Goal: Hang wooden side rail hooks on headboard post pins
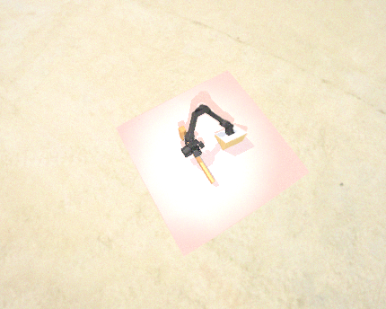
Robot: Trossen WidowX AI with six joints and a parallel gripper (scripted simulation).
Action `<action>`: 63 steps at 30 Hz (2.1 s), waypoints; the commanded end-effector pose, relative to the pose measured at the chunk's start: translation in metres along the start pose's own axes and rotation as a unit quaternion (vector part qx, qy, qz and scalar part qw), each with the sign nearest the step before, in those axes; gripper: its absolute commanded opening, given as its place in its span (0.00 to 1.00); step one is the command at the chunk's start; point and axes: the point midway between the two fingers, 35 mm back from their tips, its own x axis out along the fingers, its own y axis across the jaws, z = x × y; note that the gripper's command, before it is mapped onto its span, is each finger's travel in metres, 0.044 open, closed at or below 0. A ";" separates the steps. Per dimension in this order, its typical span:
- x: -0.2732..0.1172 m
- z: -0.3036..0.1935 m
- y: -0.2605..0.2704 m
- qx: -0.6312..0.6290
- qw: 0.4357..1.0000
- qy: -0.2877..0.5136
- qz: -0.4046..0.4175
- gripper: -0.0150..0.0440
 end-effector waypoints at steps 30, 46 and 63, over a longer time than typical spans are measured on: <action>-0.010 0.001 -0.002 0.001 1.000 -0.004 -0.005 0.25; -0.013 0.001 -0.002 0.001 1.000 -0.004 -0.005 0.25; -0.013 0.000 -0.003 0.001 1.000 -0.004 -0.005 0.25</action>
